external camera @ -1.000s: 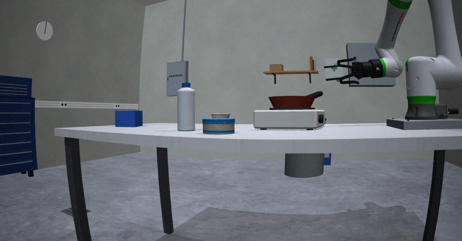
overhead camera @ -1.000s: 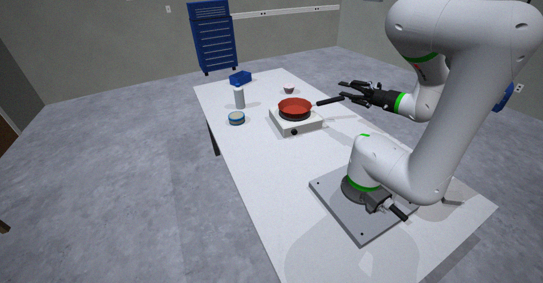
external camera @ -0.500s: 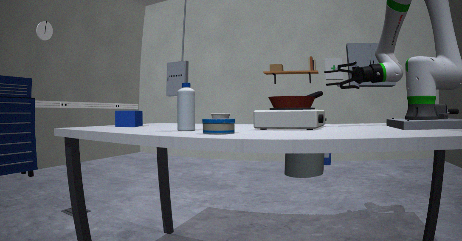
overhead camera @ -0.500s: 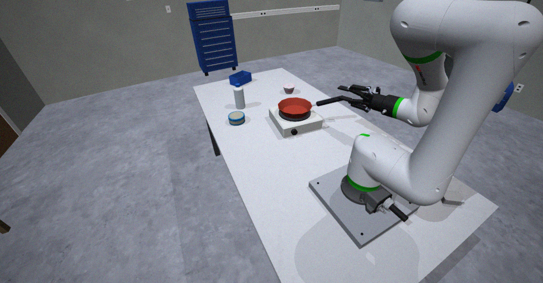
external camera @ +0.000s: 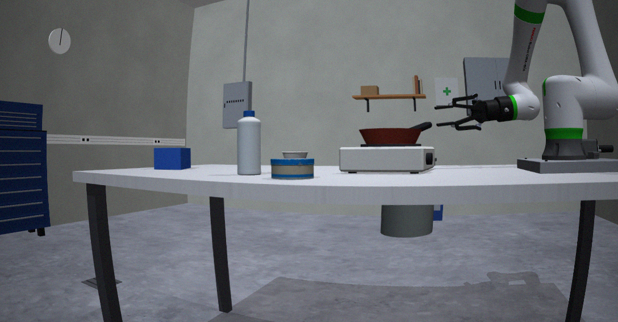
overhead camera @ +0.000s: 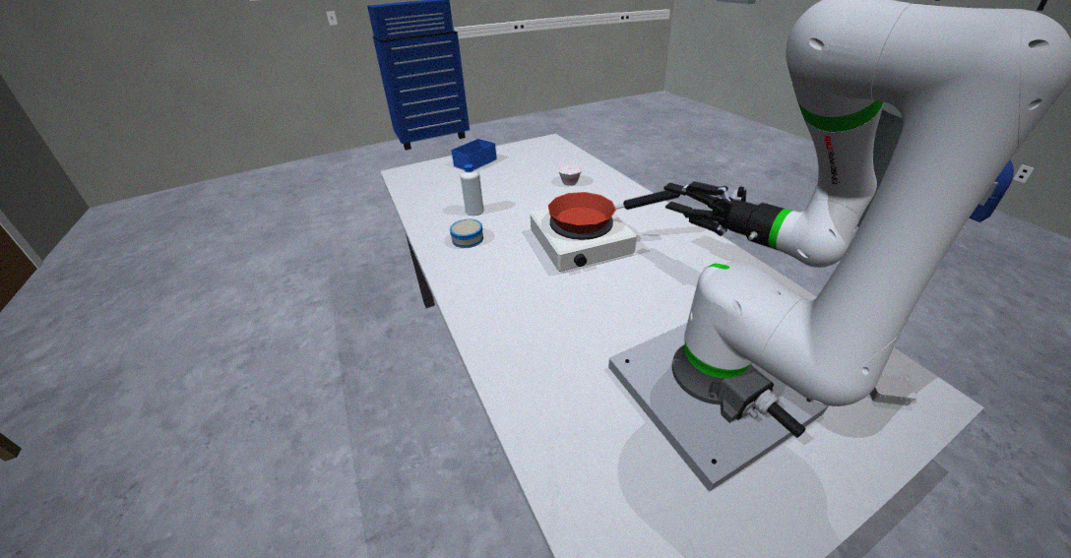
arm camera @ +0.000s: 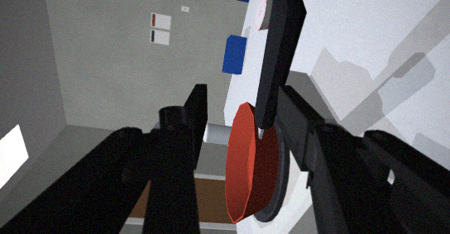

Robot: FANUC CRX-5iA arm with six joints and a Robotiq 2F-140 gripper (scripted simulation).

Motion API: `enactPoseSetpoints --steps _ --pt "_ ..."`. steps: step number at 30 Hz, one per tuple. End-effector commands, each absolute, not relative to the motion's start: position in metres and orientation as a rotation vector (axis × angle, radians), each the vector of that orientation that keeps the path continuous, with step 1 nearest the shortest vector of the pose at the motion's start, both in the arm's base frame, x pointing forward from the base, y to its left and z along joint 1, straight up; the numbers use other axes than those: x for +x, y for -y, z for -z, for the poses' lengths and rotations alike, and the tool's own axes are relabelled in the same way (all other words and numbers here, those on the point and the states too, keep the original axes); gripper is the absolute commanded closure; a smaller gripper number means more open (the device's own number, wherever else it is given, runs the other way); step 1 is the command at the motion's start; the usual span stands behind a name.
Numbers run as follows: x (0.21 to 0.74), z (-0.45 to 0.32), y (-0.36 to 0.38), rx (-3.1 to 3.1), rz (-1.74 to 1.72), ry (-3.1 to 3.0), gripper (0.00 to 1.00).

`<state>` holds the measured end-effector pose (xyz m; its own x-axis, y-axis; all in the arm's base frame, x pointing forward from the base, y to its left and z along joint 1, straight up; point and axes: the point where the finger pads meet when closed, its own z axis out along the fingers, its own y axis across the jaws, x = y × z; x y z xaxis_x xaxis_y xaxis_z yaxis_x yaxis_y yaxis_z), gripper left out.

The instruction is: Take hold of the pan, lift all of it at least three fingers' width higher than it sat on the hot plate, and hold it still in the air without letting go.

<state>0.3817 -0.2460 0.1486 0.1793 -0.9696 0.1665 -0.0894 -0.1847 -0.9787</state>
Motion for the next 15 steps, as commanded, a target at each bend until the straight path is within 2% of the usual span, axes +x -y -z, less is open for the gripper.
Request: enactPoseSetpoints --steps 1,15 --pt "0.382 -0.139 0.246 -1.494 1.156 -1.065 0.59" --pt "0.382 -0.118 0.246 -1.494 1.156 -1.065 0.59"
